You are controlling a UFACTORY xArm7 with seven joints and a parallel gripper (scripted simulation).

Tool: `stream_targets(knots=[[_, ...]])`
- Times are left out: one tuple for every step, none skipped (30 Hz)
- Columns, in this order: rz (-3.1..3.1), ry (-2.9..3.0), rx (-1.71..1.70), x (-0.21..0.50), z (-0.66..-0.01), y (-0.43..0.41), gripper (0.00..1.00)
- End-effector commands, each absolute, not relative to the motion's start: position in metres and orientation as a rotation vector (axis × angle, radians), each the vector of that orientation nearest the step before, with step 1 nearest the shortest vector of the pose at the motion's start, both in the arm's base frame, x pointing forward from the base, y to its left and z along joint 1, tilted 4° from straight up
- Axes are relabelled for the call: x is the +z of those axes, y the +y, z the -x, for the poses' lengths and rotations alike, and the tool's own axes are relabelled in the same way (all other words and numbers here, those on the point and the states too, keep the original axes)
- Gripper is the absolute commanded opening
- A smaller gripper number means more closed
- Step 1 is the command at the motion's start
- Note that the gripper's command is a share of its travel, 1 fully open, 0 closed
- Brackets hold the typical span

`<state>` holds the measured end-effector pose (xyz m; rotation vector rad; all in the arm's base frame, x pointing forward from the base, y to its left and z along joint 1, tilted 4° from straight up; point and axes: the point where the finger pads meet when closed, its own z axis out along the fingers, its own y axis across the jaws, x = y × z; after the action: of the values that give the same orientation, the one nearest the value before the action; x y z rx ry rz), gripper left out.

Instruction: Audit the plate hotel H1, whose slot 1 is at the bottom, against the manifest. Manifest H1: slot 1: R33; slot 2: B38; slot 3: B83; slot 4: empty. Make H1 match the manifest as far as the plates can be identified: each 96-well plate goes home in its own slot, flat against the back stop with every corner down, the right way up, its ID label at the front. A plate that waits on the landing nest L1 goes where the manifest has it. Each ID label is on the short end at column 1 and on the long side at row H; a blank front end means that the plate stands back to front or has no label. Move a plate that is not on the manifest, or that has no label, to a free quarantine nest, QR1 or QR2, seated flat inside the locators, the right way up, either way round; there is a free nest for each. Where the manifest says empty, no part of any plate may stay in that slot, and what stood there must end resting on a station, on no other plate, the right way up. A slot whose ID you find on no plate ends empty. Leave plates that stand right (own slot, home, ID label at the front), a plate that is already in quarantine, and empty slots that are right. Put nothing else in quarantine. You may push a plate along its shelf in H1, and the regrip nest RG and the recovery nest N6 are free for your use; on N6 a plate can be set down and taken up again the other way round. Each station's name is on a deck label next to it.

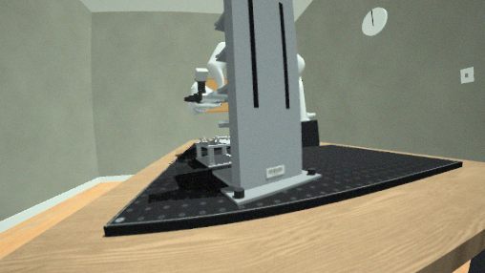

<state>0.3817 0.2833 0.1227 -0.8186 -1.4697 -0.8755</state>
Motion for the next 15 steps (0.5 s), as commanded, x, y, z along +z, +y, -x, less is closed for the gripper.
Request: stream_targets(knots=[[0.816, -1.472, -0.877, 0.124, -0.38, 0.288, 0.0], [0.816, -1.472, -0.877, 0.124, -0.379, 0.289, 0.0], [0.816, -1.472, -0.877, 0.124, -0.379, 0.291, 0.0], [0.816, -1.472, -0.877, 0.124, -0.378, 0.292, 0.0], [0.816, -1.472, -0.877, 0.124, -0.377, 0.293, 0.0], [0.816, -1.472, -0.877, 0.124, -0.377, 0.294, 0.0], [0.816, -1.472, -0.877, 0.124, -0.376, 0.295, 0.0], [0.816, -1.472, -0.877, 0.124, -0.375, 0.297, 0.0], [0.816, -1.472, -0.877, 0.124, -0.375, 0.298, 0.0], [0.816, -1.472, -0.877, 0.124, -0.375, 0.298, 0.0], [0.816, -1.472, -0.877, 0.124, -0.375, 0.298, 0.0], [0.816, -1.472, -0.877, 0.124, -0.374, 0.299, 0.0], [0.816, -1.472, -0.877, 0.123, -0.374, 0.3, 0.0], [0.816, -1.472, -0.877, 0.123, -0.373, 0.301, 0.0], [0.816, -1.472, -0.877, 0.123, -0.372, 0.302, 0.0]])
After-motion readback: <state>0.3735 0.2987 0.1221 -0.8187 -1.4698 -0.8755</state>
